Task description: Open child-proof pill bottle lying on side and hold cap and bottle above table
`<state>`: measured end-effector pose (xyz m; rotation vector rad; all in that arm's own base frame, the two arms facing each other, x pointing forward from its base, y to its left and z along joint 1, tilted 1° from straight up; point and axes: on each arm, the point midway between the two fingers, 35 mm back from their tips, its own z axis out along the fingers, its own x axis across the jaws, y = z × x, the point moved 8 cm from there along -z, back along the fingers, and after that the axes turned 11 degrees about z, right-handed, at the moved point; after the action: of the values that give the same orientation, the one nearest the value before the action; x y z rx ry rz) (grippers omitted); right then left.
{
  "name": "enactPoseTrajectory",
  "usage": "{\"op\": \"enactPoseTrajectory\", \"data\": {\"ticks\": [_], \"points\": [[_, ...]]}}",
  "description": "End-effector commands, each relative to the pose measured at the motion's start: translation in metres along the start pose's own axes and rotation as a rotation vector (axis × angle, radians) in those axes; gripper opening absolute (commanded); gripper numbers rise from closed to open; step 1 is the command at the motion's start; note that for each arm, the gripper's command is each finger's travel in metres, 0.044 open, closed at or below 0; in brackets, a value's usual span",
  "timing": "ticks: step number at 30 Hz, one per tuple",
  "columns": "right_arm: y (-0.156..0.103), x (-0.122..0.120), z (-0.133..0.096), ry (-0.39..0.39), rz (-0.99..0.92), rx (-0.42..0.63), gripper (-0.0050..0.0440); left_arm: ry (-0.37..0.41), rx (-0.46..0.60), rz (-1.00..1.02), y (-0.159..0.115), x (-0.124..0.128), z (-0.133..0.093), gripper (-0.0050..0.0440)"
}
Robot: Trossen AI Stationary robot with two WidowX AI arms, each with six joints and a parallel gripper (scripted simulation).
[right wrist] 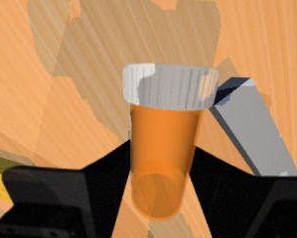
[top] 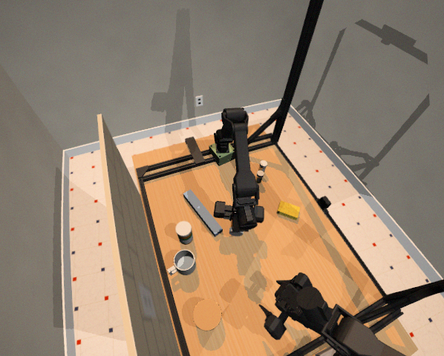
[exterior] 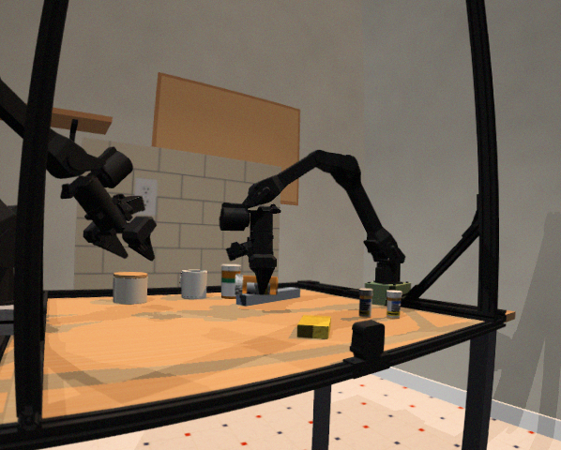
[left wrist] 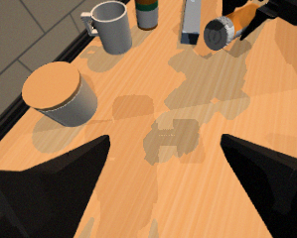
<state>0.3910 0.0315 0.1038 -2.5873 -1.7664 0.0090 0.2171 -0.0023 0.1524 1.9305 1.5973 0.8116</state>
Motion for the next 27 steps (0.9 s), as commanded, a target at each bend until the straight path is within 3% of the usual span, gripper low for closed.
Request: {"op": "enactPoseTrajectory", "data": {"ticks": [1, 15, 27], "points": [[0.001, 0.001, -0.020, 0.014, 0.003, -0.022, 0.0000, 0.000, 0.000, 0.000, 0.000, 0.000, 0.000, 0.0440], [-0.004, -0.002, -0.074, 0.014, 0.003, -0.022, 0.0000, 0.000, 0.000, 0.000, 0.000, 0.000, 0.000, 0.0440], [-0.005, -0.003, -0.080, 0.014, 0.003, -0.022, 0.0000, 0.000, 0.000, 0.000, 0.000, 0.000, 0.000, 0.0440]]}}
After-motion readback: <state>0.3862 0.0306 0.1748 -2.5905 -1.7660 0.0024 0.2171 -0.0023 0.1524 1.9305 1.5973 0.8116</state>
